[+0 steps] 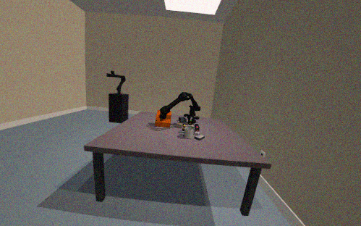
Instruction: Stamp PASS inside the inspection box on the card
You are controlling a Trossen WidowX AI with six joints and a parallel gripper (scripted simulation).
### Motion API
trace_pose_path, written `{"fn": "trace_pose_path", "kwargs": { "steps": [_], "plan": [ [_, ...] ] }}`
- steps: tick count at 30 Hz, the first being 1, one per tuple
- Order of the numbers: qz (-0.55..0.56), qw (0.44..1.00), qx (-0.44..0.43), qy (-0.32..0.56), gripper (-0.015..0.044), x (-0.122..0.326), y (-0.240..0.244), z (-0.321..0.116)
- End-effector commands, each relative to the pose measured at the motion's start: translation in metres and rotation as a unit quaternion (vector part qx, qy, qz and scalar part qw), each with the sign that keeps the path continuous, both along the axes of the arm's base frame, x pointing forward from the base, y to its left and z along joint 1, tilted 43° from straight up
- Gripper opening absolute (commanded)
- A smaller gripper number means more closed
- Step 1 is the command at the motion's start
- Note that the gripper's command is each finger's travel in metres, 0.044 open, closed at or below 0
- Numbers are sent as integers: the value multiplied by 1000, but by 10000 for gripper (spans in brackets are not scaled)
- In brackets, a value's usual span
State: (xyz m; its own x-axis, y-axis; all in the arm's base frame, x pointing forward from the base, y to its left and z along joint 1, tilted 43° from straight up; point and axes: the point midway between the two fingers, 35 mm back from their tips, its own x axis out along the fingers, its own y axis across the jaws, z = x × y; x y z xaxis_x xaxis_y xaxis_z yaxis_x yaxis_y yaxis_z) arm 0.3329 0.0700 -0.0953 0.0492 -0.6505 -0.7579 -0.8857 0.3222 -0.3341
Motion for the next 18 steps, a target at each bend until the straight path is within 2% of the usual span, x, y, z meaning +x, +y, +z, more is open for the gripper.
{"fn": "trace_pose_path", "kwargs": {
  "steps": [1, 18],
  "plan": [
    [-1, 1000, 0, -2, 0, 0, 2, 2],
    [-1, 1000, 1, -1, 0, 0, 16, 16]
  ]
}}
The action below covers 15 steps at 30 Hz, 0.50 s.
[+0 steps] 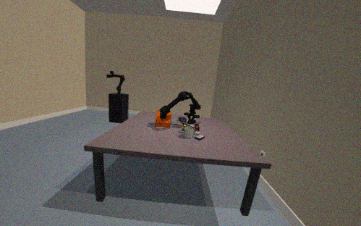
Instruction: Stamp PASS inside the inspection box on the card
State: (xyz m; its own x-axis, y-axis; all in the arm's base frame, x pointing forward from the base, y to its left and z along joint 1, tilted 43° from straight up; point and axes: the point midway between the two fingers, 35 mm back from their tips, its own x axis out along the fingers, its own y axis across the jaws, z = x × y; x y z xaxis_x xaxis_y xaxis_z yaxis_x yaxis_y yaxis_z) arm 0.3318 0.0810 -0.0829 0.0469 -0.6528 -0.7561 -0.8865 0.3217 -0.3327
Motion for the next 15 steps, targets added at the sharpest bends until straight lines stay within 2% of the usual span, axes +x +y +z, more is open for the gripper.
{"fn": "trace_pose_path", "kwargs": {
  "steps": [1, 15],
  "plan": [
    [0, 1000, 3, -3, 0, 1, 6, 5],
    [0, 1000, 3, -3, 0, 0, 22, 22]
  ]
}}
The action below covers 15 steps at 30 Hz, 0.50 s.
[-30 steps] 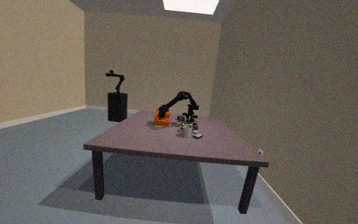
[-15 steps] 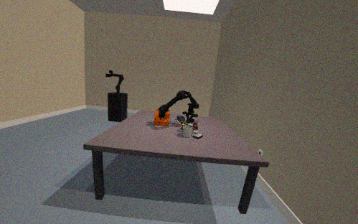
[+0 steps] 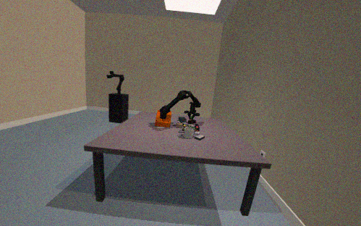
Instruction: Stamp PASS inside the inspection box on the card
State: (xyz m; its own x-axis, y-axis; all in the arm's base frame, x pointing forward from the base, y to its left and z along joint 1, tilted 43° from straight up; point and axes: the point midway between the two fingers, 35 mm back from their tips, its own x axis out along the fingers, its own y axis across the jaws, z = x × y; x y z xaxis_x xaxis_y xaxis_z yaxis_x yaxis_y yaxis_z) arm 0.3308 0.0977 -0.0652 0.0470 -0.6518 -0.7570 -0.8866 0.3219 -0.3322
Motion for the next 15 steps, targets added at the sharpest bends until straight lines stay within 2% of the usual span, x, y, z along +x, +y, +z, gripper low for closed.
{"fn": "trace_pose_path", "kwargs": {
  "steps": [1, 15],
  "plan": [
    [0, 1000, 3, -3, 0, 1, 6, 5],
    [-1, 1000, 3, -2, 0, -2, 16, 21]
  ]
}}
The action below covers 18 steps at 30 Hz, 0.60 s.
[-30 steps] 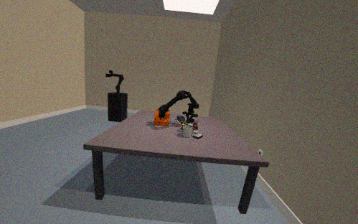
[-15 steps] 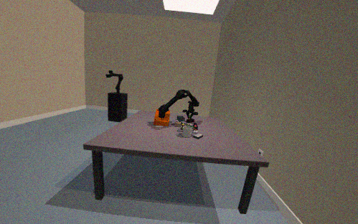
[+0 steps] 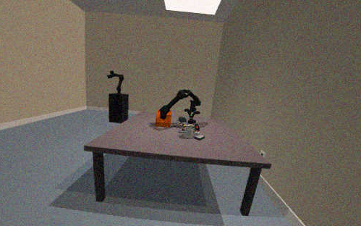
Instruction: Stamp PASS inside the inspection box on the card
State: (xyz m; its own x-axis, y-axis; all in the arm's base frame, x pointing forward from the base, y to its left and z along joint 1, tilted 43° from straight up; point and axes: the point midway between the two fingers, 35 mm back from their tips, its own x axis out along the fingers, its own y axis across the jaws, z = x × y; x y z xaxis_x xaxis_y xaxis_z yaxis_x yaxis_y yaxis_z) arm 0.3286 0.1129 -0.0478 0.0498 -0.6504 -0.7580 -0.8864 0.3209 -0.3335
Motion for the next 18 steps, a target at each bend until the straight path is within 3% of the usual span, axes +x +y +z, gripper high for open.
{"fn": "trace_pose_path", "kwargs": {
  "steps": [1, 18],
  "plan": [
    [-1, 1000, 2, -1, 0, -1, -2, 7],
    [-1, 1000, 3, 0, 0, -24, -55, 65]
  ]
}}
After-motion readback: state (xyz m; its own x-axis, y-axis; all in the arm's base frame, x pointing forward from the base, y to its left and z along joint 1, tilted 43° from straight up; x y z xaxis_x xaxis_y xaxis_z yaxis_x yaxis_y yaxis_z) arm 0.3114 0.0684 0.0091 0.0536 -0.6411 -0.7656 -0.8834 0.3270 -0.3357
